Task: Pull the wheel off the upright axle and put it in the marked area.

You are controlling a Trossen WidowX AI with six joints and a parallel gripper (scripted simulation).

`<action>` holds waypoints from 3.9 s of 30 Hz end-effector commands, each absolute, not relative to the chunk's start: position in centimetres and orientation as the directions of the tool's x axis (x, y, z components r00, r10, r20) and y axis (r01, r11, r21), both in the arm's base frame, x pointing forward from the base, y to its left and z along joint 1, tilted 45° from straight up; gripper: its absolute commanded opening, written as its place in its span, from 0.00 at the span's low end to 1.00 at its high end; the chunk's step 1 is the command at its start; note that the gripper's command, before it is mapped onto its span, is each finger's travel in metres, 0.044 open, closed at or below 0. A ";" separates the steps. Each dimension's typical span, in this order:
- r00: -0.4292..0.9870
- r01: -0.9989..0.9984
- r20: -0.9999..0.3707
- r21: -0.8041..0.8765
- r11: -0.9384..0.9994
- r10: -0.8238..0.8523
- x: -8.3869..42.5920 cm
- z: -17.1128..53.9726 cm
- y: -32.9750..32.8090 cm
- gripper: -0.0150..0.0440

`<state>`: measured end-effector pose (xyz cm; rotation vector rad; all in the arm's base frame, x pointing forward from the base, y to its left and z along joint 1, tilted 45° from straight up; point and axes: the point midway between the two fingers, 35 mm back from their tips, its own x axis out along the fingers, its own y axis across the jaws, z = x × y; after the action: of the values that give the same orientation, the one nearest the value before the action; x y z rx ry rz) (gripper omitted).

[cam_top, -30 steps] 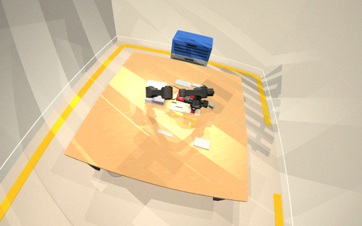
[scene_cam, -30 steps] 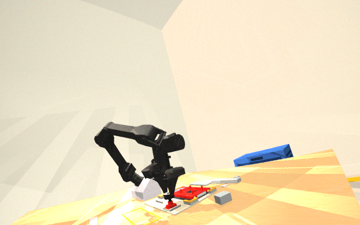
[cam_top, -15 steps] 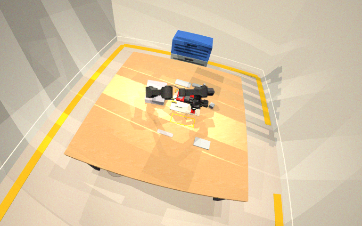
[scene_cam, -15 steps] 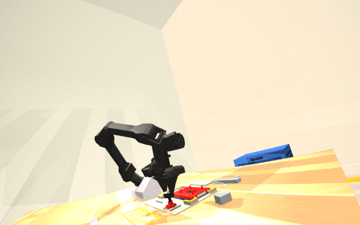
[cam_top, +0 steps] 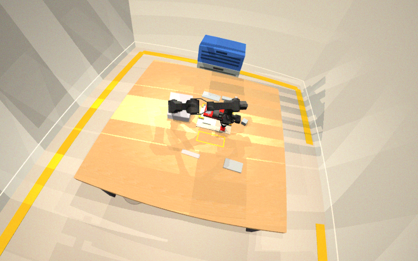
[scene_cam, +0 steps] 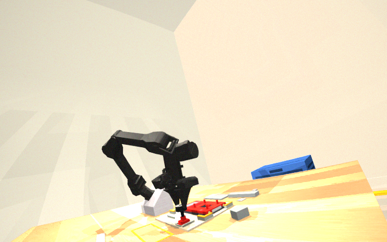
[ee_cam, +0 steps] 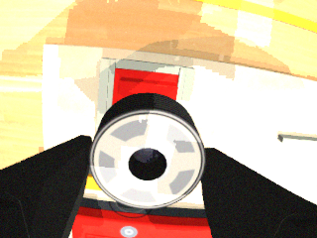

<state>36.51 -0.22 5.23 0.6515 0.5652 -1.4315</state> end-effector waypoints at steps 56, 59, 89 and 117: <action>0.075 0.997 -0.708 0.075 0.032 -0.702 33.6 11.6 -0.7 0.25; 0.075 0.997 -0.708 0.075 0.032 -0.702 33.1 12.2 -1.2 0.25; 0.076 0.997 -0.705 0.075 0.032 -0.705 29.6 14.4 -5.5 0.25; 0.083 0.996 -0.701 0.089 0.028 -0.708 30.4 8.6 -11.7 0.30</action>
<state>30.38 -11.73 8.56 0.6623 0.5490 -1.4209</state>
